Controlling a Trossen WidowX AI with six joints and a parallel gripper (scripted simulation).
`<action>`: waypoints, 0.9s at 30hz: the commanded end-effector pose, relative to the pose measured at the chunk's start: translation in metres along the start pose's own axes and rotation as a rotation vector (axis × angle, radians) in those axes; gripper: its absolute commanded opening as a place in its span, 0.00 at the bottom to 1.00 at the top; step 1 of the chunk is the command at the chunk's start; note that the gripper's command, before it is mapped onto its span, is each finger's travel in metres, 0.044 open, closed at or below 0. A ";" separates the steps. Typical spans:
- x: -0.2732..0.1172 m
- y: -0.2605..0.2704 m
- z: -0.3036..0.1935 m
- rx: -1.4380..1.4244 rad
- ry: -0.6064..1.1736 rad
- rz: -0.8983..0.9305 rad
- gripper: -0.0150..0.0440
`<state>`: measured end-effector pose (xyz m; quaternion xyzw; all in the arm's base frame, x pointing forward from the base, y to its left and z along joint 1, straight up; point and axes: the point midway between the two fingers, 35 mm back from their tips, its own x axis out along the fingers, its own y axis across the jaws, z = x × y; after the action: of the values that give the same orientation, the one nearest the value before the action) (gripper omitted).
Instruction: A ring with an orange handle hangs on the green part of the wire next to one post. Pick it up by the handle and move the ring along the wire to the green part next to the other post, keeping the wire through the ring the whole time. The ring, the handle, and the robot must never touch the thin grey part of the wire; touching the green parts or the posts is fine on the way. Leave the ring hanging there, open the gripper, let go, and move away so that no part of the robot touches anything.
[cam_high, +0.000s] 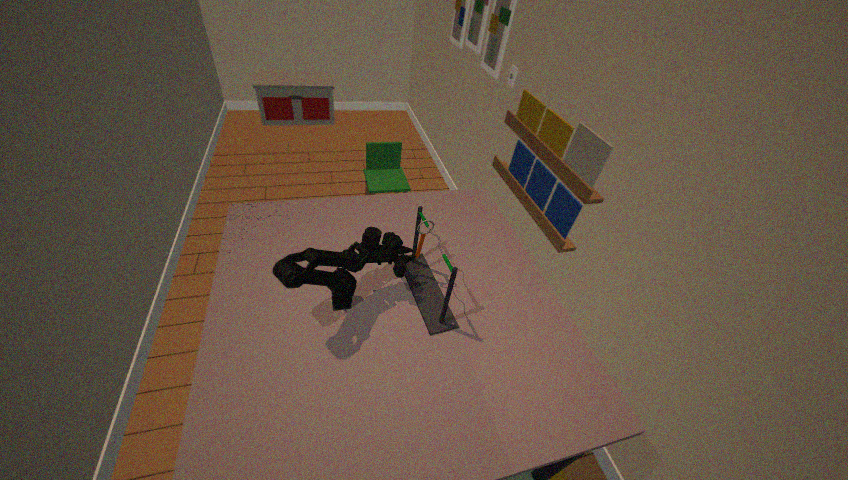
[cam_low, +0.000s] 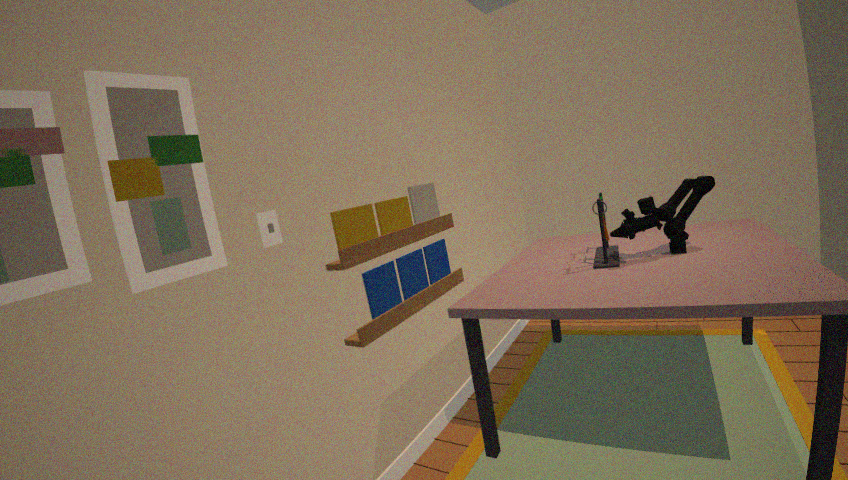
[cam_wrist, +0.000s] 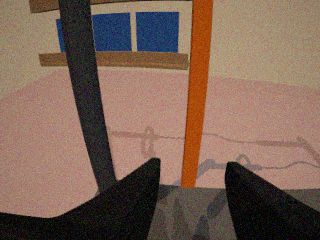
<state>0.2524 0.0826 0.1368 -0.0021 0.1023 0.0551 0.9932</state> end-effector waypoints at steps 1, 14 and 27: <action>0.000 -0.001 -0.001 0.002 0.004 -0.003 0.53; -0.048 -0.001 0.000 0.000 0.003 0.000 1.00; -0.051 -0.002 -0.001 0.000 0.002 0.000 1.00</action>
<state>0.2036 0.0760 0.1467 -0.0034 0.1029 0.0569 0.9931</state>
